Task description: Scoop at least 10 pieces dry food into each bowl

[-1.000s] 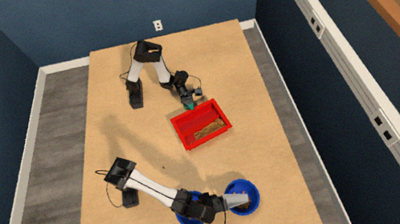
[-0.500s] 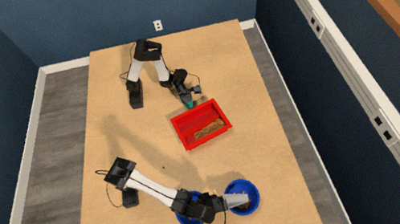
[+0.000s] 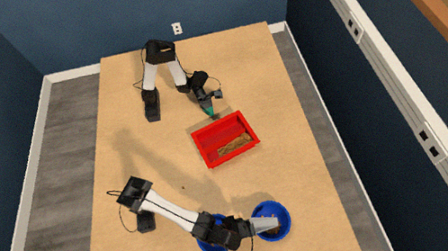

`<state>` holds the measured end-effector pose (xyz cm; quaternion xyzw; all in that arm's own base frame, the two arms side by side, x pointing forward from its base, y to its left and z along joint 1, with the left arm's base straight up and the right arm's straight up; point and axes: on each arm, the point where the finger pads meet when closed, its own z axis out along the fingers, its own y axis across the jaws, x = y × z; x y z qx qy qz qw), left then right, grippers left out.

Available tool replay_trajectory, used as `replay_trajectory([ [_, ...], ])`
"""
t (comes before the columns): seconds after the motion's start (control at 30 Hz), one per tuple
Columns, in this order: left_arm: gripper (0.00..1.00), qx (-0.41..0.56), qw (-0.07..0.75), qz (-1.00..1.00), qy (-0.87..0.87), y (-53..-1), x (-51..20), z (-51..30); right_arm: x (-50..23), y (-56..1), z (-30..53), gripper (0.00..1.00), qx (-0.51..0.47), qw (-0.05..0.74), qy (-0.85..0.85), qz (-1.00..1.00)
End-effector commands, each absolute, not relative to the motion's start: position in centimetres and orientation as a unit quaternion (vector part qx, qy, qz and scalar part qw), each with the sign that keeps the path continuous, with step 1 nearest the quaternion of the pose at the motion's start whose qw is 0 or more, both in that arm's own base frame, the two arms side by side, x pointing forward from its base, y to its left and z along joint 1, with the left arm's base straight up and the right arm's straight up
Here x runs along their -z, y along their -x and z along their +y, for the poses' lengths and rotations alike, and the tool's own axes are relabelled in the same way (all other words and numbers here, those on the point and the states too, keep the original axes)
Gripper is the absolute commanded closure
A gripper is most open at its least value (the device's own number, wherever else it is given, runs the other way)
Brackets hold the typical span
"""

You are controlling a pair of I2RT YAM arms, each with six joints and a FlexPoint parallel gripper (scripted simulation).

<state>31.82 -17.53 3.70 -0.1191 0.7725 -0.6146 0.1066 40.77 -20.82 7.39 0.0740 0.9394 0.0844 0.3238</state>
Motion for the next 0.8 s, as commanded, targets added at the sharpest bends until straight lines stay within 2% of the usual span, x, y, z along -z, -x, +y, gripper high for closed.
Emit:
replay_trajectory([
  [0.0,0.72,0.617,0.110,0.773,0.099,-32.0,-4.8,-17.2,-9.3,-41.2,-20.9,1.00,-0.078,0.352,-0.066,0.930],
  [0.67,0.72,0.612,0.092,0.778,0.106,-30.5,-4.2,-16.0,-9.3,-41.2,-20.9,1.00,-0.078,0.352,-0.066,0.930],
  [0.7,0.72,0.606,0.129,0.779,0.092,-32.1,-5.4,-15.7,-9.3,-41.2,-20.9,1.00,-0.078,0.352,-0.066,0.930],
  [0.77,0.72,0.592,0.148,0.787,0.092,-32.7,-5.4,-15.4,-9.3,-41.2,-20.9,1.00,-0.078,0.352,-0.066,0.930],
])
